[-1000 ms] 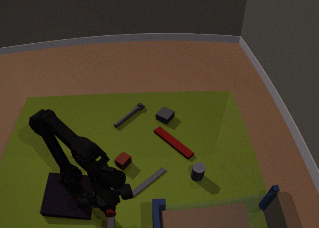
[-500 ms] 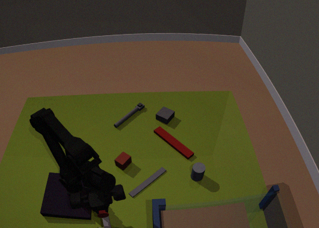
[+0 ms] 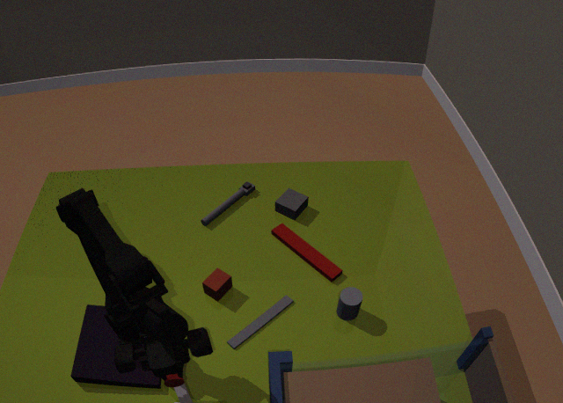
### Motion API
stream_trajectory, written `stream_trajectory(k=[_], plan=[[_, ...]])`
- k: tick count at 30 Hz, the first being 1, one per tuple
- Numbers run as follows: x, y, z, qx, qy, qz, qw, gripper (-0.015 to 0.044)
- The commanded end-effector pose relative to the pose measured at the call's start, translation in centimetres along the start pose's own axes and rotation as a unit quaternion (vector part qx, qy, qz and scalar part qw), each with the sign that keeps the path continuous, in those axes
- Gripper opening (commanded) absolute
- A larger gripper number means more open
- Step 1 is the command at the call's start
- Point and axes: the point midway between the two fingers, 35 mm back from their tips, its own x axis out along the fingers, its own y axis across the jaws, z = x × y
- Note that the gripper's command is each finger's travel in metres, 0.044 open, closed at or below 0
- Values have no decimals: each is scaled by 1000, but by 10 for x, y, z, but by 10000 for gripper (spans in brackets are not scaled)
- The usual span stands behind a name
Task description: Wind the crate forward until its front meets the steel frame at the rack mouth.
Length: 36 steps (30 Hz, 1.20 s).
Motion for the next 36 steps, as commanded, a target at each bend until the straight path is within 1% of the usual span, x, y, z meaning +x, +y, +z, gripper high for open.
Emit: stream_trajectory(k=[1, 28, 29, 30, 36], plan=[[2, -20, 3, 9, -6, -29, 1000, 0], [9, -52, 22, 9, -7, -31, 999, 0], [9, -51, 22, 9, -7, -31, 999, 0], [6, -42, 15, 5, -1, -13, 1000, 0], [6, -42, 16, 5, -1, -13, 1000, 157]])
